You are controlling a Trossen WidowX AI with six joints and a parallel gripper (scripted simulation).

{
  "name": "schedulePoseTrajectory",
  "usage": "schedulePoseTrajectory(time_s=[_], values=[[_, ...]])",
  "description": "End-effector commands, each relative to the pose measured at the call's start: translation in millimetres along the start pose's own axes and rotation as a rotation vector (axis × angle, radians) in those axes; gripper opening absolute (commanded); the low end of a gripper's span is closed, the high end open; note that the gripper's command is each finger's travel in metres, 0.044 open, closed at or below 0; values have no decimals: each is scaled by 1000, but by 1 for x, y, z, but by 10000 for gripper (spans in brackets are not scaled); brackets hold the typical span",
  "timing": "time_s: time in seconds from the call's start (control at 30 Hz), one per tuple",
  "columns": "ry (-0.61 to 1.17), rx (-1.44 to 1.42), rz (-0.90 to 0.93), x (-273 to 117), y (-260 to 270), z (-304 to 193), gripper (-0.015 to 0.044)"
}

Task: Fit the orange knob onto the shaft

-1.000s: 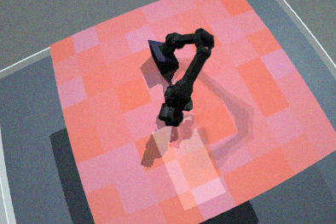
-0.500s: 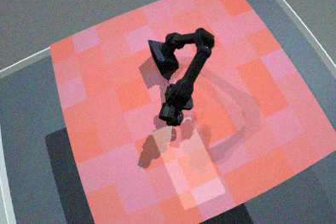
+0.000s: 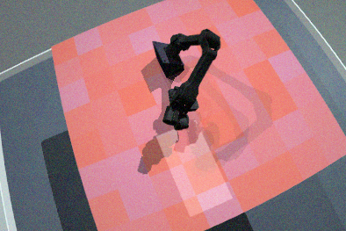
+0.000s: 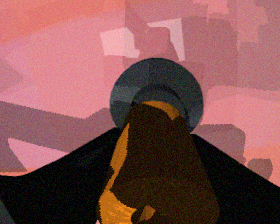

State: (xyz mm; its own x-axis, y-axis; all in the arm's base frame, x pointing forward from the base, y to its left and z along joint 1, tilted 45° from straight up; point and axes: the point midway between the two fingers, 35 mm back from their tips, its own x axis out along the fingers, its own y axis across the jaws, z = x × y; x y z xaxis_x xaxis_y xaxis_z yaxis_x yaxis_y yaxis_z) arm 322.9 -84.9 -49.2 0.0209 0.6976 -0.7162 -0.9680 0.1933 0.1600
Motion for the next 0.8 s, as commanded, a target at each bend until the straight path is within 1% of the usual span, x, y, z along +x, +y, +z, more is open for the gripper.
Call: schedulePoseTrajectory(time_s=[0.0, 0.77], values=[[3, -2, -8, -4, -2, -2, 0], [3, -2, -8, -1, -2, 1, 0]])
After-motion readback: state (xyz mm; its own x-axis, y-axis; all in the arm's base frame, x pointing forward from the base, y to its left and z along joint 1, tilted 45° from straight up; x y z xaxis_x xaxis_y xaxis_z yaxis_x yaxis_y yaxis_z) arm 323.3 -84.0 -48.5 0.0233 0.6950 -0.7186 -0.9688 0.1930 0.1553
